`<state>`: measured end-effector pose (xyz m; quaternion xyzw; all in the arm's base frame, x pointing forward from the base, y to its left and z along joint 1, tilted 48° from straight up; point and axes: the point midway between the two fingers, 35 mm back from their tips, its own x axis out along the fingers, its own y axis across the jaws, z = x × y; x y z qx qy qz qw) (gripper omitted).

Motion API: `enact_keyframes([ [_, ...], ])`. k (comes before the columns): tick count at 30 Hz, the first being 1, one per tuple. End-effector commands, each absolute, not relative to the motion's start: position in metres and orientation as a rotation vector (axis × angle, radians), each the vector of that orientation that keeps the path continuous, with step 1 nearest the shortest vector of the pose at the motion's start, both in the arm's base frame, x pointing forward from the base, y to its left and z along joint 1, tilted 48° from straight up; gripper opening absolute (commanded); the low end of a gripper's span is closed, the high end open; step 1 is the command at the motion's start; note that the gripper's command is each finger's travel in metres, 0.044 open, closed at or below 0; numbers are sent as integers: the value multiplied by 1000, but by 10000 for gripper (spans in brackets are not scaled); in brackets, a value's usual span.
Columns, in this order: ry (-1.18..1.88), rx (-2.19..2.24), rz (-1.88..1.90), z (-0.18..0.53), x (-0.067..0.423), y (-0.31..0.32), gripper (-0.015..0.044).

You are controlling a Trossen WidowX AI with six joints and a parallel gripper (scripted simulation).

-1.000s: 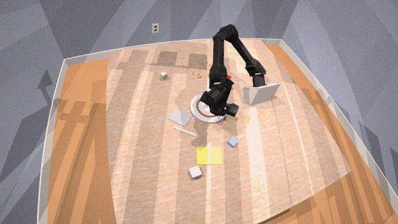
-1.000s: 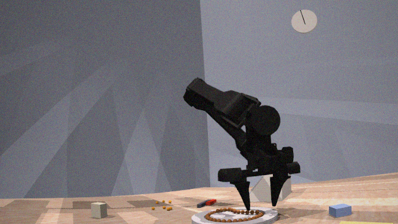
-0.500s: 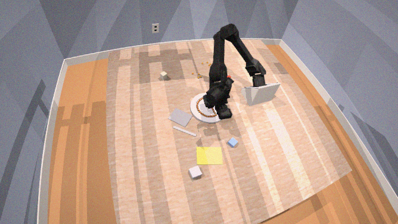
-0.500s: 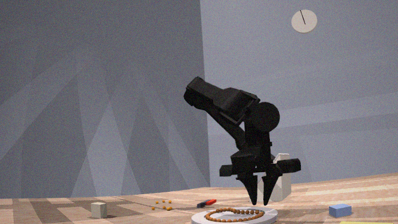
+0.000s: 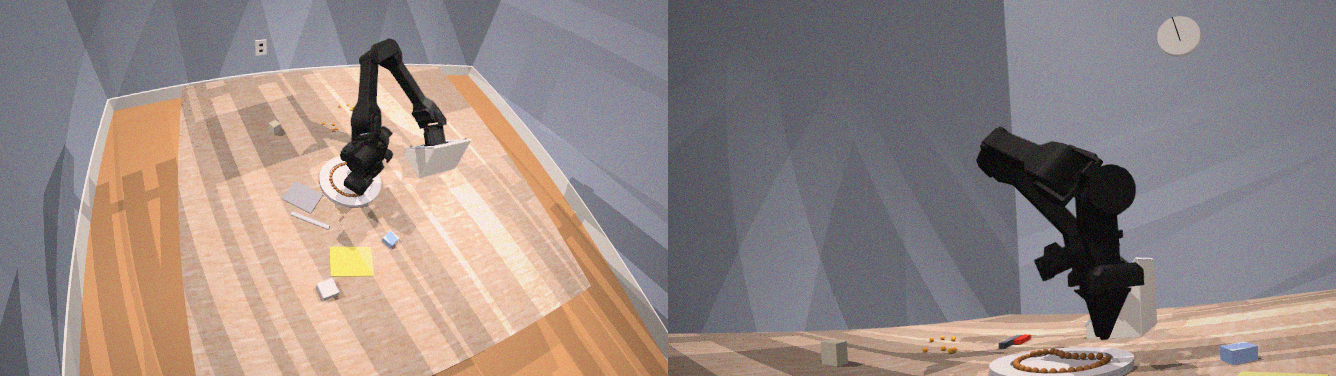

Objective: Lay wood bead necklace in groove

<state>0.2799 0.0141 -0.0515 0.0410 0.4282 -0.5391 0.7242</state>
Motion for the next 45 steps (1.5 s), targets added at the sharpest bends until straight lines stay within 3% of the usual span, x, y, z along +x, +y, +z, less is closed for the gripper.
enact_keyframes([
  [1,675,460,-1366,-42,285,22,120],
  [45,673,458,-1367,-69,287,-8,120],
])
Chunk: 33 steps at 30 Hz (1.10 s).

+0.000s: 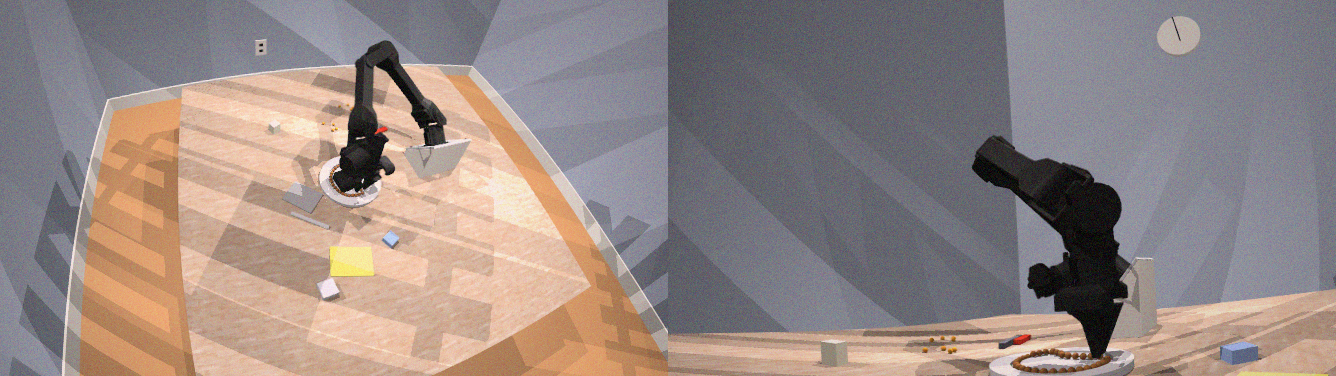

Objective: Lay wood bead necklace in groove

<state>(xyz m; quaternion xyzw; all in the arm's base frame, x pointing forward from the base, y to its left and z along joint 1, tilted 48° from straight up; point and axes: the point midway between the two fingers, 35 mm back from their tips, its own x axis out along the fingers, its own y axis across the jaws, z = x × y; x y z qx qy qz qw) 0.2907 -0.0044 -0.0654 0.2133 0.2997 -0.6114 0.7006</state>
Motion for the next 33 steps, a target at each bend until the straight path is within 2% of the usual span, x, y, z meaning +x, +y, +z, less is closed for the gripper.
enact_keyframes([
  [1,673,458,-1367,-69,287,-8,120],
  [5,673,458,-1367,-69,287,-8,120],
  [10,670,470,-1365,-67,289,-6,0],
  [33,670,470,-1365,-67,289,-6,0],
])
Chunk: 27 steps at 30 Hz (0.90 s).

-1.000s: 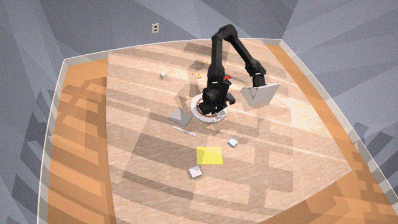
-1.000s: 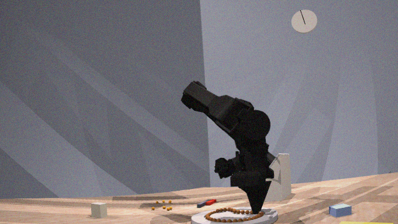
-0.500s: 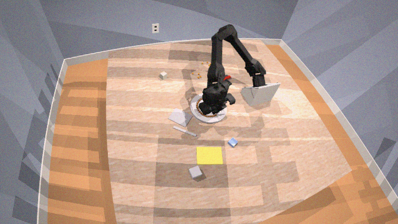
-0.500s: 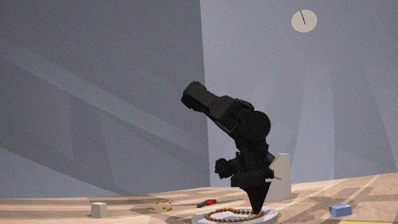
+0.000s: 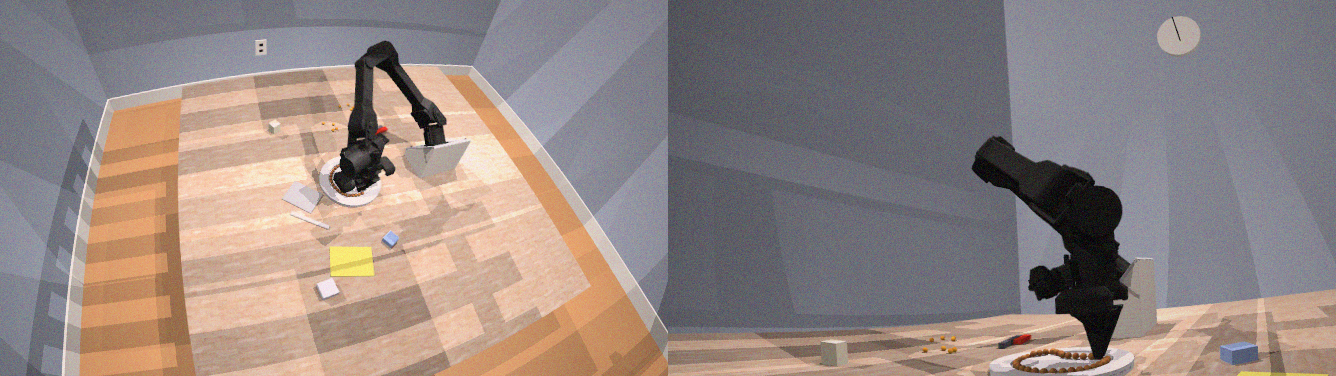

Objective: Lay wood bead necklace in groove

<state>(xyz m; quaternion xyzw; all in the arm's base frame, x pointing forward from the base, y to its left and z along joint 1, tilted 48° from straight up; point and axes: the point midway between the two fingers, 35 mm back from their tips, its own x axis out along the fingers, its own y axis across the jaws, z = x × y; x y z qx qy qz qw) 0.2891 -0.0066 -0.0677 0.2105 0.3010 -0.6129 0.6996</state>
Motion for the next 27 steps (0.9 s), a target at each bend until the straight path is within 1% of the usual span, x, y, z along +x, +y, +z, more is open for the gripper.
enact_keyframes([
  [1,670,470,-1365,-67,289,-6,0],
  [27,672,462,-1366,-65,288,-4,0],
])
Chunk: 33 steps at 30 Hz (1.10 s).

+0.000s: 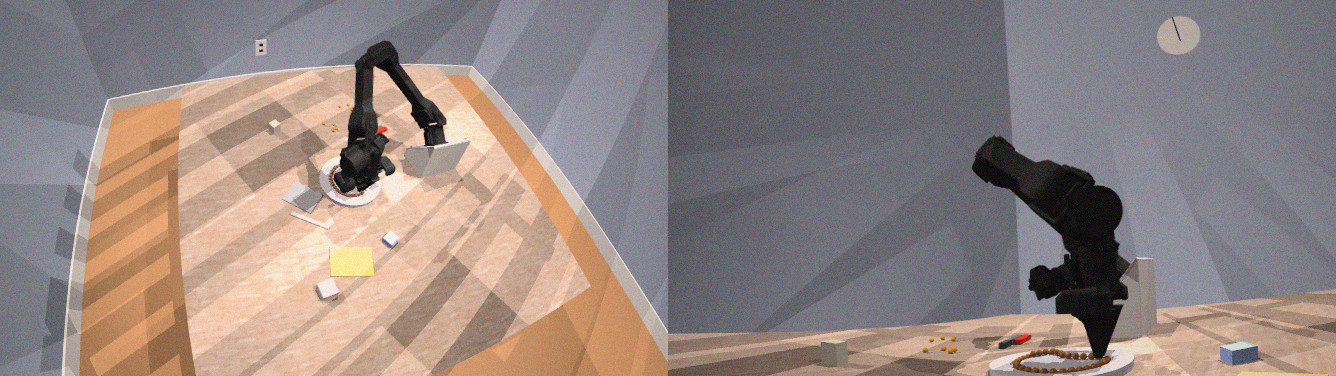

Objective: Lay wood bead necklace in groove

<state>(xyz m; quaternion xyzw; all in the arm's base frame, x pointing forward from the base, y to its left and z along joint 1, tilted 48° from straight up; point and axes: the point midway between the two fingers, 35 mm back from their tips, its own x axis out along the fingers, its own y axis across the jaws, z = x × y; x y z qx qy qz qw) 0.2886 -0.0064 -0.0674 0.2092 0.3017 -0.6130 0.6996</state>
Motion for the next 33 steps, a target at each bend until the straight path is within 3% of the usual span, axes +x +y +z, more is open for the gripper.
enact_keyframes([
  [1,673,460,-1366,-64,287,-3,0],
  [31,674,458,-1367,-75,273,-4,0],
  [33,670,469,-1363,-74,275,-1,53],
])
